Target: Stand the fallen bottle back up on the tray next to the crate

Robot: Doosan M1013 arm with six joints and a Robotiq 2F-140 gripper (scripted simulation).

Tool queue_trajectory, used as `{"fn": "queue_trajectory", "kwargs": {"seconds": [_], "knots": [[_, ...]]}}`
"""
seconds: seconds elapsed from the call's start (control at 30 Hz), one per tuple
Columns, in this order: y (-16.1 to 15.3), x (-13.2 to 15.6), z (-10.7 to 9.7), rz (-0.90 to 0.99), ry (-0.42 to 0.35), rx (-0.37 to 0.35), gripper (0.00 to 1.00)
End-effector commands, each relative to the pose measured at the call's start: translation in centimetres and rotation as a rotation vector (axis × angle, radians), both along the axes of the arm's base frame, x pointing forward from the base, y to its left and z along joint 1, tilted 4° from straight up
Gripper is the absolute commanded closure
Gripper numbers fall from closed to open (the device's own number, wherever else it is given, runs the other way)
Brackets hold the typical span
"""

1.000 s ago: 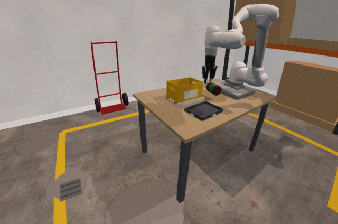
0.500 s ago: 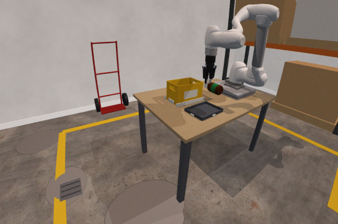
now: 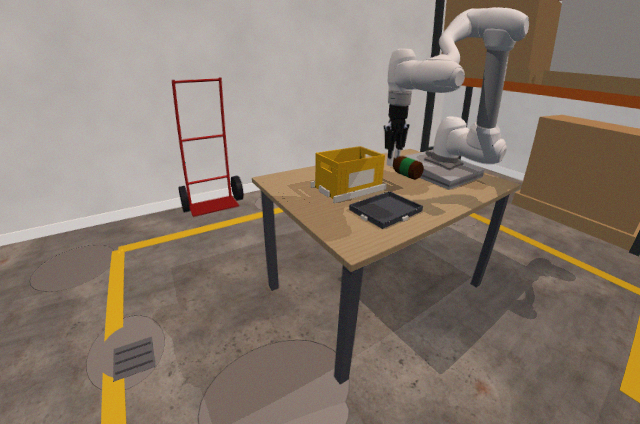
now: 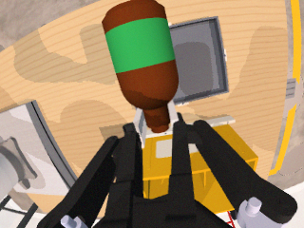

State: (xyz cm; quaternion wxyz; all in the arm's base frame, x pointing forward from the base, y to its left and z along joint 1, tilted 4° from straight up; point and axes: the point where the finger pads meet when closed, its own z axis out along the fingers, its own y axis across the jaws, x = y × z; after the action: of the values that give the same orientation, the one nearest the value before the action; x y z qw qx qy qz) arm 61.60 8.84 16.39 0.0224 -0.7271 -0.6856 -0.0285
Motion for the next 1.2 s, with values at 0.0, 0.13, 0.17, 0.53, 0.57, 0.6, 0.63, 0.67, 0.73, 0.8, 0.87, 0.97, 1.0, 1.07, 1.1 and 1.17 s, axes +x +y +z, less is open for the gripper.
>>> {"fn": "queue_trajectory", "kwargs": {"seconds": [0.0,0.13,0.17,0.53,0.57,0.6,0.63,0.67,0.73,0.8,0.87,0.97,1.0,1.07,1.1,1.17], "knots": [[-0.37,0.01,0.27,0.001,0.000,-0.001,0.90],[-0.37,0.01,0.27,0.001,0.000,-0.001,0.90],[-0.37,0.01,0.27,0.001,0.000,-0.001,0.90],[-0.37,0.01,0.27,0.001,0.000,-0.001,0.90],[-0.37,0.01,0.27,0.001,0.000,-0.001,0.90],[-0.37,0.01,0.27,0.001,0.000,-0.001,0.90],[-0.37,0.01,0.27,0.001,0.000,-0.001,0.90],[-0.37,0.01,0.27,0.001,0.000,-0.001,0.90],[-0.37,0.01,0.27,0.001,0.000,-0.001,0.90],[-0.37,0.01,0.27,0.001,0.000,-0.001,0.90],[-0.37,0.01,0.27,0.001,0.000,-0.001,0.90],[-0.37,0.01,0.27,0.006,0.000,-0.001,0.90],[-0.37,0.01,0.27,0.010,0.000,-0.002,0.90],[-0.37,0.01,0.27,0.010,0.000,-0.002,0.90],[-0.37,0.01,0.27,0.016,-0.001,-0.002,0.90],[-0.37,0.01,0.27,0.033,-0.002,-0.002,0.90]]}}
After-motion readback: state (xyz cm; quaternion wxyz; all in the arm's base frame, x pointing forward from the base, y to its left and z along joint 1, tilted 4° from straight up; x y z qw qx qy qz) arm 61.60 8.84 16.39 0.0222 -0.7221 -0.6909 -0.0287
